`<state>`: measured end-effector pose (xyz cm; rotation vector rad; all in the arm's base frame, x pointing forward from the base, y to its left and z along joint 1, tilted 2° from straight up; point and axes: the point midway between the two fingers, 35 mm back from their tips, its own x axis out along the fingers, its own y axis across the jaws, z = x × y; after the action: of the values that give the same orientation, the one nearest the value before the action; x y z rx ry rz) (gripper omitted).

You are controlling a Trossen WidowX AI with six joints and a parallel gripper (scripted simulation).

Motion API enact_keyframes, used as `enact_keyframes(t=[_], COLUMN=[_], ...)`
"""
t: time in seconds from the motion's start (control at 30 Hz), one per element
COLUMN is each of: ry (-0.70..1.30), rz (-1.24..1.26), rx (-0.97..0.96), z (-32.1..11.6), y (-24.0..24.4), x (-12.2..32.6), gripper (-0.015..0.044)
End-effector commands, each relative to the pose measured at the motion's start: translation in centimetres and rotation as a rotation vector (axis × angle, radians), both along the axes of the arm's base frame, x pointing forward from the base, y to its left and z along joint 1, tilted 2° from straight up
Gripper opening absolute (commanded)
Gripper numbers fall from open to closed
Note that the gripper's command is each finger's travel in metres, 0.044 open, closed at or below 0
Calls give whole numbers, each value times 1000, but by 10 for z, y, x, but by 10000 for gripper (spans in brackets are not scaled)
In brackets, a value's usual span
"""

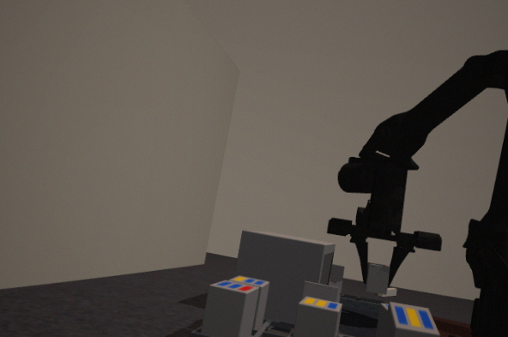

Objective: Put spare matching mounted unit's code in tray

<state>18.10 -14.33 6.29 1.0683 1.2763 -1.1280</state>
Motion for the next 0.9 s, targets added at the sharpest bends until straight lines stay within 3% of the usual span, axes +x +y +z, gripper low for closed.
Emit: enact_keyframes(t=[0.0,0.87], ry=[-6,-6], rz=[-7,-7], rx=[-6,-7], z=[22,104], y=[0,-3], x=[2,3], gripper=[0,0])
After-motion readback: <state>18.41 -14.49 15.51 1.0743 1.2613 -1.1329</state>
